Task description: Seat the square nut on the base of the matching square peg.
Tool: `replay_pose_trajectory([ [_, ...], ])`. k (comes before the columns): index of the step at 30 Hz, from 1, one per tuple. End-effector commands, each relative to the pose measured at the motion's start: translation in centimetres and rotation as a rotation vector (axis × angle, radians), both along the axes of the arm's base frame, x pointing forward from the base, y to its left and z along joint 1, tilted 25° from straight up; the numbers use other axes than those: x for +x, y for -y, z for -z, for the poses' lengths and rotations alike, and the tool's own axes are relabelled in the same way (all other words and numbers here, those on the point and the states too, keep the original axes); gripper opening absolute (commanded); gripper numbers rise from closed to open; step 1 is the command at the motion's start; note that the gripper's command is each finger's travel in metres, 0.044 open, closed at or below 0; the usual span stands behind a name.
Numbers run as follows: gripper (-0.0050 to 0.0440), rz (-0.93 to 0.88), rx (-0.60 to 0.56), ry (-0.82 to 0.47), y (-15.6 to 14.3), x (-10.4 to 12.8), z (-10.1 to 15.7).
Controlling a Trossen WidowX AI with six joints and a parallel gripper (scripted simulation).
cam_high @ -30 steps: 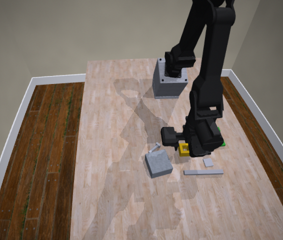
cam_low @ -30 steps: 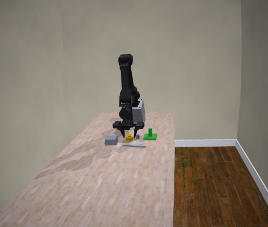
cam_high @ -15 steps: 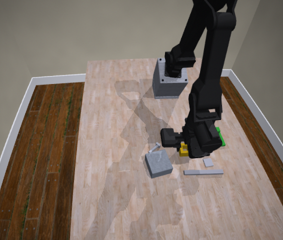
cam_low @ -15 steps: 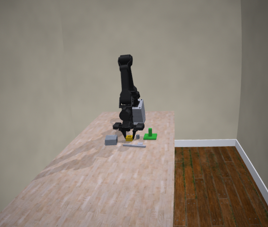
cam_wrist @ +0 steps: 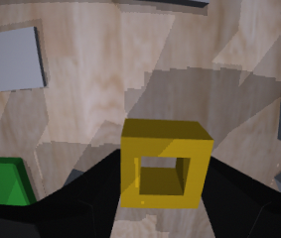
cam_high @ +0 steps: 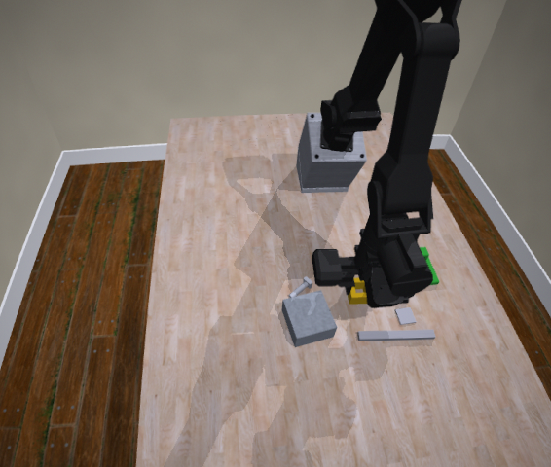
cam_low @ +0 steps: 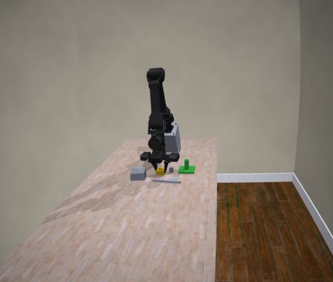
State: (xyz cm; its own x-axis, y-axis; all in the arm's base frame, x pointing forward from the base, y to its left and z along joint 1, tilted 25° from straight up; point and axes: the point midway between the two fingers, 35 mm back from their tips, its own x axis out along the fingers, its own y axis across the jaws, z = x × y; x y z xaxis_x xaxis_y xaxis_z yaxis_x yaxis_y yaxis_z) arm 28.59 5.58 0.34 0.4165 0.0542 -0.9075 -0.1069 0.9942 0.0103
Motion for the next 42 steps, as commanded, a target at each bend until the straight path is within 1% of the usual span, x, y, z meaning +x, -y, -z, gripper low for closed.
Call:
replay_pose_trajectory([
  [1, 0.0035, -0.004, 0.009, 0.021, -0.2, 0.3, -0.9],
  [2, 0.0011, -0.004, 0.009, 0.021, -0.2, 0.3, -1.1],
  [3, 0.0, -0.004, 0.009, 0.021, -0.2, 0.2, -1.5],
  [15, -0.0005, -0.004, 0.009, 0.022, -0.1, -0.9, -5.2],
  [16, -0.0013, -0.004, 0.009, 0.022, 0.0, -1.1, -5.5],
  [18, -0.0013, -0.004, 0.009, 0.022, 0.0, -1.1, -5.5],
  [23, -0.005, -0.004, 0.009, 0.022, 0.1, -1.8, -7.0],
  [33, -0.005, -0.004, 0.01, 0.023, 0.3, -3.5, -9.8],
  [35, -0.005, -0.004, 0.01, 0.023, 0.3, -3.5, -9.8],
  [42, -0.005, -0.004, 0.01, 0.023, 0.6, -4.7, -11.4],
])
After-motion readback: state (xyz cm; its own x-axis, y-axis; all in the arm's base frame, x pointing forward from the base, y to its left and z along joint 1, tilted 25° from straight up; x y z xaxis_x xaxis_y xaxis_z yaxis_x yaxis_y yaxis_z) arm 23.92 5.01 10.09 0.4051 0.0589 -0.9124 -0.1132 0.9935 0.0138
